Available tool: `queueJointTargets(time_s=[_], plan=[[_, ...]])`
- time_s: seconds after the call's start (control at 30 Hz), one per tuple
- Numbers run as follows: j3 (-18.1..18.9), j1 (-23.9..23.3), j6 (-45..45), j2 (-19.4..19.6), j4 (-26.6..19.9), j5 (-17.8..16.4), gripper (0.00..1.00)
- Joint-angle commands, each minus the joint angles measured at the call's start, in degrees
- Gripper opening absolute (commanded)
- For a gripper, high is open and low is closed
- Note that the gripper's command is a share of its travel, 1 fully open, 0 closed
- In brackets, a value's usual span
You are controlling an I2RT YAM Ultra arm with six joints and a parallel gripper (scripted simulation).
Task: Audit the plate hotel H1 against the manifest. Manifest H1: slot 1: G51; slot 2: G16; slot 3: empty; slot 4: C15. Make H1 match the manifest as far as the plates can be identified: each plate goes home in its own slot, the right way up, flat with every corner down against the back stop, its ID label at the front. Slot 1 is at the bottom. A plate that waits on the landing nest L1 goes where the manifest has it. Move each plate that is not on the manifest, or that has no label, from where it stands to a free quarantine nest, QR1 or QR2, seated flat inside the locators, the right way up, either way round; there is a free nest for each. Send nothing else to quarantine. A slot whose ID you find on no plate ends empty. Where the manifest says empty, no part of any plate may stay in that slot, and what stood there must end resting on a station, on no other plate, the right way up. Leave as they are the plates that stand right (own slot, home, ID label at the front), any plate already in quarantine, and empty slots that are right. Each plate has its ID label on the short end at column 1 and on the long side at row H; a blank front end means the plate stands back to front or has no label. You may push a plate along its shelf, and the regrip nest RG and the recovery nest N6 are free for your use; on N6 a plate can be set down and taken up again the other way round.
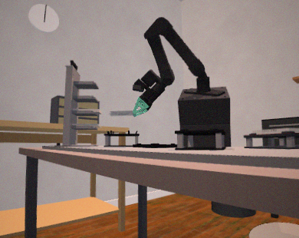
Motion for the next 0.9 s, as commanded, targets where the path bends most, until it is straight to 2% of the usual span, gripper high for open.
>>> queueJointTargets(time_s=[0.0, 0.87], plan=[[0.18, -0.09, 0.2, 0.02, 2.62, 0.55, 0.86], [0.77, 1.18, 1.09, 3.94, 6.39, 1.58, 0.86]])
